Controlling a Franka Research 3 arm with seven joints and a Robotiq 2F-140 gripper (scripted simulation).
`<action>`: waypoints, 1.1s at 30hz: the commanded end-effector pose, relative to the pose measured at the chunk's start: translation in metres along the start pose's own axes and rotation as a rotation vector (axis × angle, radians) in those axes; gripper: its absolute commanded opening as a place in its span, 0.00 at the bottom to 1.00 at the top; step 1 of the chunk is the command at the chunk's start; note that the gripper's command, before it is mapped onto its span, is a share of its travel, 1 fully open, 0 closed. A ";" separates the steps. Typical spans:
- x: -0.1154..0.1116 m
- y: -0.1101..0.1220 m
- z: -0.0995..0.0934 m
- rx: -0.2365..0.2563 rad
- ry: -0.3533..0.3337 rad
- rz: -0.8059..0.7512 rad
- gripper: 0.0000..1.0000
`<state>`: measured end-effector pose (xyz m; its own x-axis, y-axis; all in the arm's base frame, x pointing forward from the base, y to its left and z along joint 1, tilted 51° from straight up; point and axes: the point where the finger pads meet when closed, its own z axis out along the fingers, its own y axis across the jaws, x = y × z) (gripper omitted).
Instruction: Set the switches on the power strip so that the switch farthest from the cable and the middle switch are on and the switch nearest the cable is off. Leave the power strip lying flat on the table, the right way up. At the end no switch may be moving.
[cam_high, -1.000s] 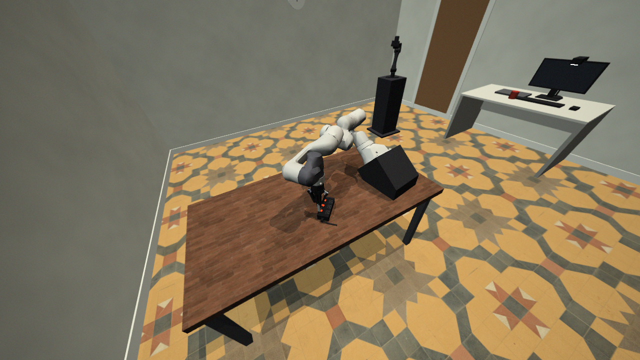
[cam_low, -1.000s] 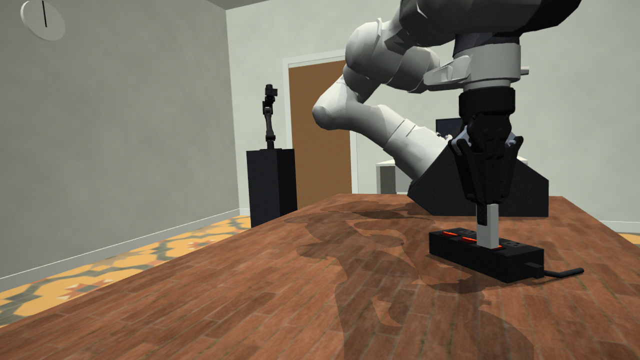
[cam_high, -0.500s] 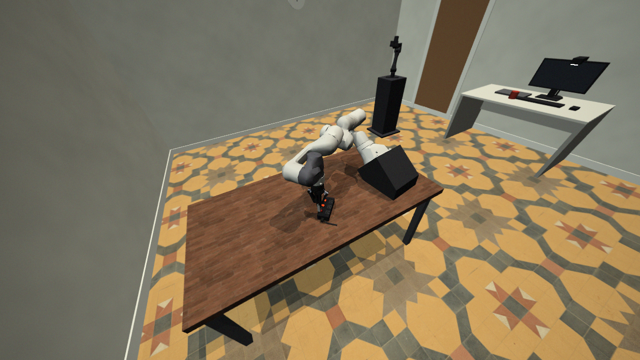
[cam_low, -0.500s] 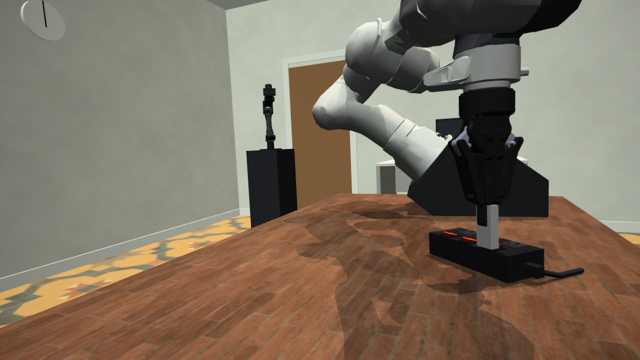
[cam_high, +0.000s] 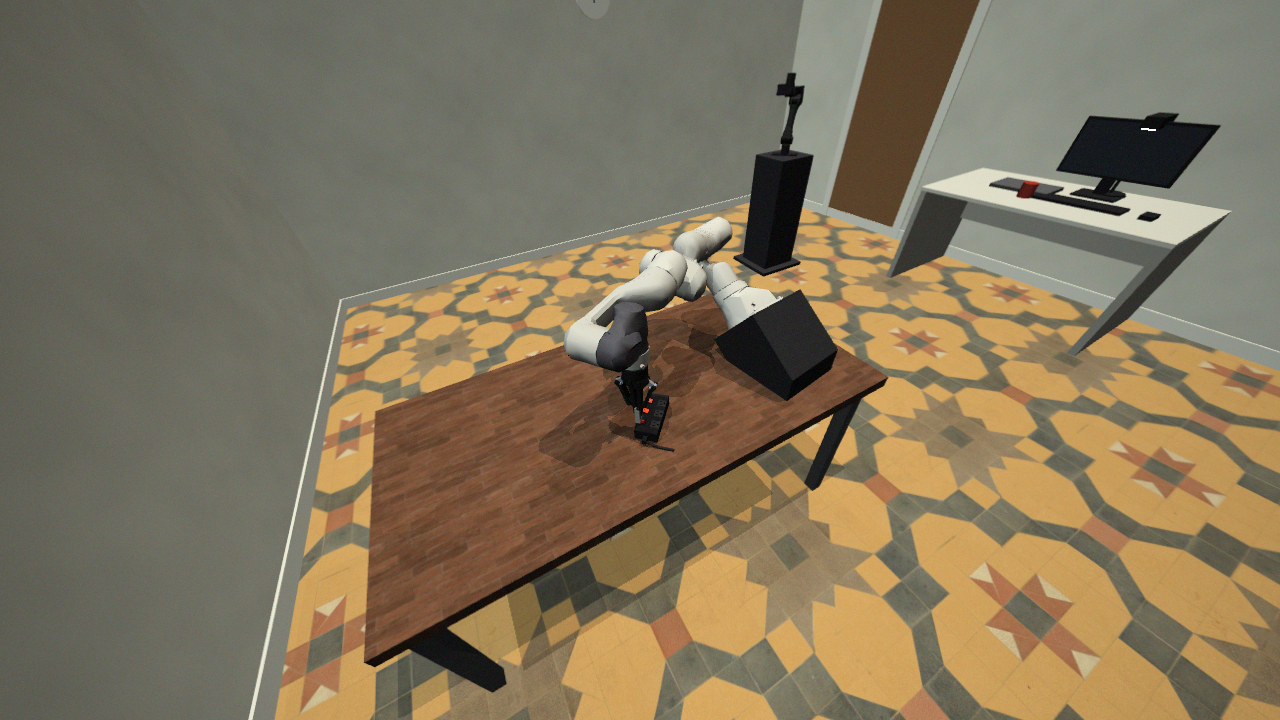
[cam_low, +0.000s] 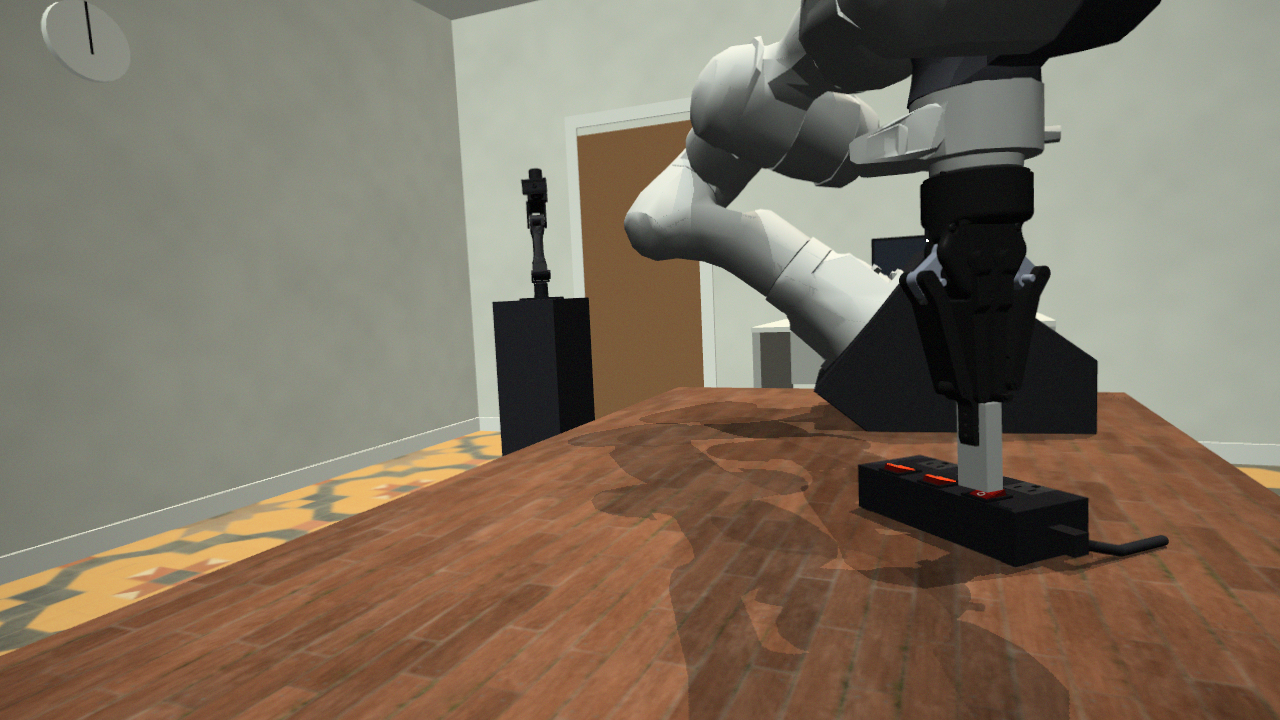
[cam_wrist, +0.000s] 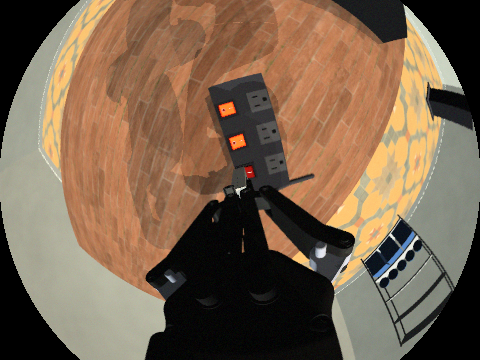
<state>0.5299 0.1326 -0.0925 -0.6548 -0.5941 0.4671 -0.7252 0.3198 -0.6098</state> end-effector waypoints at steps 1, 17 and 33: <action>0.001 0.000 -0.009 -0.001 0.021 0.003 0.00; 0.001 0.000 -0.033 -0.001 0.021 0.003 0.00; 0.001 0.000 -0.033 -0.001 0.021 0.003 0.00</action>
<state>0.5228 0.1552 -0.0717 -0.6574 -0.5953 0.4619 -0.7213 0.3198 -0.6144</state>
